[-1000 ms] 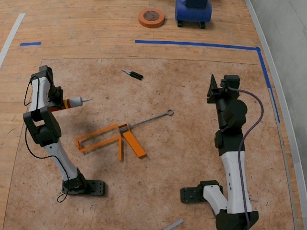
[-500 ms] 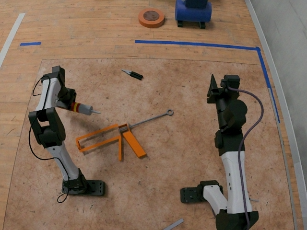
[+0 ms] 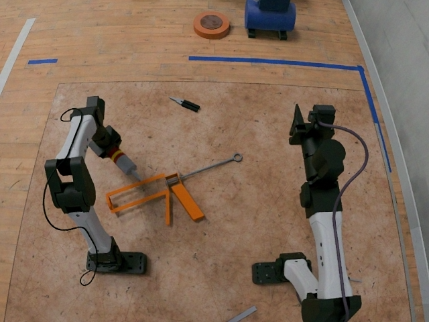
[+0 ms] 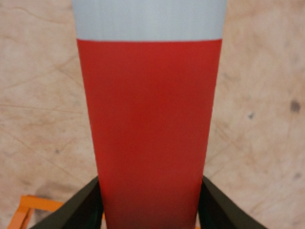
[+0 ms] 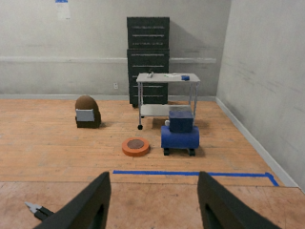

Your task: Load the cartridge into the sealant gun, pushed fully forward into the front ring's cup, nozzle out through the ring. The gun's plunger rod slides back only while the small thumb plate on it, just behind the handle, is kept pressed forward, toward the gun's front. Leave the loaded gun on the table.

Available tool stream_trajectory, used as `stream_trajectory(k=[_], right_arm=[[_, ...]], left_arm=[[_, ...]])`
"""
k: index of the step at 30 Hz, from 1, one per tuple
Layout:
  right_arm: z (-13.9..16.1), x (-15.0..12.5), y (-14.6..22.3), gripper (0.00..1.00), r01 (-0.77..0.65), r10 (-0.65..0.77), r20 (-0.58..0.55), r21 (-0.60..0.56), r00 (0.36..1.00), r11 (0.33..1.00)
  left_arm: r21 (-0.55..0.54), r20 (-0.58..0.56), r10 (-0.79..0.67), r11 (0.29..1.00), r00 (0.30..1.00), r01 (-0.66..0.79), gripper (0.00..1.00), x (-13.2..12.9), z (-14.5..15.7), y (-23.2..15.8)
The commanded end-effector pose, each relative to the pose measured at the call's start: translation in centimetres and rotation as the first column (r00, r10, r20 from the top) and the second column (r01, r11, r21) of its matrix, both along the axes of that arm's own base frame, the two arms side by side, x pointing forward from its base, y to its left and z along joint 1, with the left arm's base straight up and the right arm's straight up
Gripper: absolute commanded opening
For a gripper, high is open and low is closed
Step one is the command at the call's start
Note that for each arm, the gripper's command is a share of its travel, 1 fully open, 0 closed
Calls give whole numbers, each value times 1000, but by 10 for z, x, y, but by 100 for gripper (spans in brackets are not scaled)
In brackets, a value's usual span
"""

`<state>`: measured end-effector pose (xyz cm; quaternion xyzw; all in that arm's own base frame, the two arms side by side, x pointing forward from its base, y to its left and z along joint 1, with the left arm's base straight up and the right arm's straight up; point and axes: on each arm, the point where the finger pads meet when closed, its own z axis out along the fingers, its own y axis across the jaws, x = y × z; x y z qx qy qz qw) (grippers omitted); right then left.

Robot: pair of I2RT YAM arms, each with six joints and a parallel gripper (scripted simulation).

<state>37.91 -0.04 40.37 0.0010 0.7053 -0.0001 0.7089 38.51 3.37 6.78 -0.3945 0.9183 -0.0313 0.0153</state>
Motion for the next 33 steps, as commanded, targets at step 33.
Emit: stream_trajectory(k=[33], right_arm=[[17,-7,2,50,-1,1,32,3,999,1000]], left_arm=[[168,176,-940,321,292,932,0,-36,7,-108]])
